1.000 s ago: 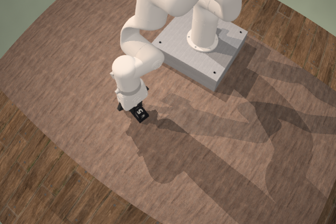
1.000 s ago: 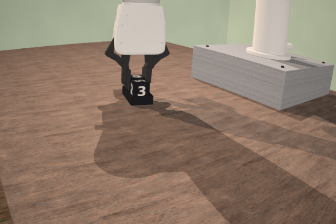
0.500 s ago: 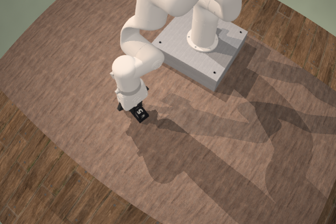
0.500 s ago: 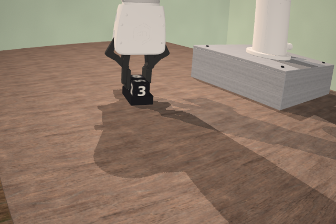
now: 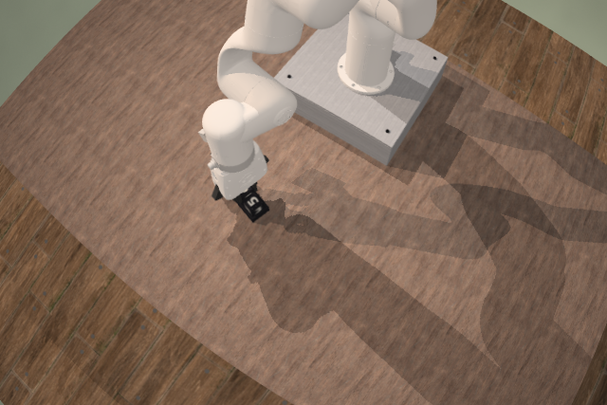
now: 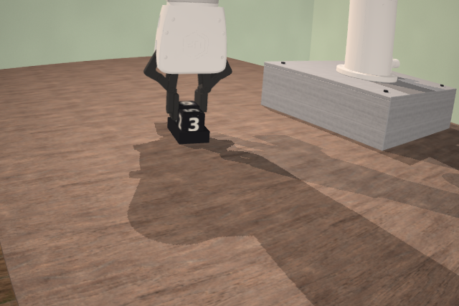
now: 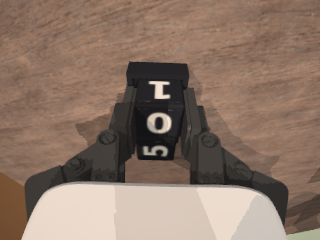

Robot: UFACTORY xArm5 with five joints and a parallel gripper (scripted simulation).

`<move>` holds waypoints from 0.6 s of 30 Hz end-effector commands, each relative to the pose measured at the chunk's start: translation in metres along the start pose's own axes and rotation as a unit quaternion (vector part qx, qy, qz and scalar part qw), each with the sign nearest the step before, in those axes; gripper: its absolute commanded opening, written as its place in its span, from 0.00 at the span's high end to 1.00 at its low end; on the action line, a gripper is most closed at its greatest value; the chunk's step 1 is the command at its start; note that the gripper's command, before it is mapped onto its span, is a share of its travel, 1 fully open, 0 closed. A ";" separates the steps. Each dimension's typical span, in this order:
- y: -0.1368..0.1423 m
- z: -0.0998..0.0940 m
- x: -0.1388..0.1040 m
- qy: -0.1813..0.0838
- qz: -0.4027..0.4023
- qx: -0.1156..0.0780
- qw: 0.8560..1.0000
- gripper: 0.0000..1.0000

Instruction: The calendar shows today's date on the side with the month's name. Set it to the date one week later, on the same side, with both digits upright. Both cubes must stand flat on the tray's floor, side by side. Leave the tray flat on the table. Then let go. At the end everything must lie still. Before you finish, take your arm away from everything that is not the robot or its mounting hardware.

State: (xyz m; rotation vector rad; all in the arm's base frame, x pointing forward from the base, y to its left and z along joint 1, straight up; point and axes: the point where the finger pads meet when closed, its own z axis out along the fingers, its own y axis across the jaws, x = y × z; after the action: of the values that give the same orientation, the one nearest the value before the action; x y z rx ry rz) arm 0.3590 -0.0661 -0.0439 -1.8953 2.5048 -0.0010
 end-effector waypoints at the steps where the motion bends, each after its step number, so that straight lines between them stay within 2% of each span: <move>1: -0.002 -0.013 0.000 0.000 0.000 0.002 1.000 0.71; 3: -0.002 -0.013 0.000 0.000 0.000 0.002 1.000 0.71; 13: -0.002 -0.083 0.000 0.000 0.000 0.002 1.000 0.71; 18: -0.002 -0.097 0.000 0.000 0.000 0.002 1.000 0.71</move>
State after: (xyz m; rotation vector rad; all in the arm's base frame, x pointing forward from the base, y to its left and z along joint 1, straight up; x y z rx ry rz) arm 0.3617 -0.0669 0.0369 -1.8925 2.5010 -0.0091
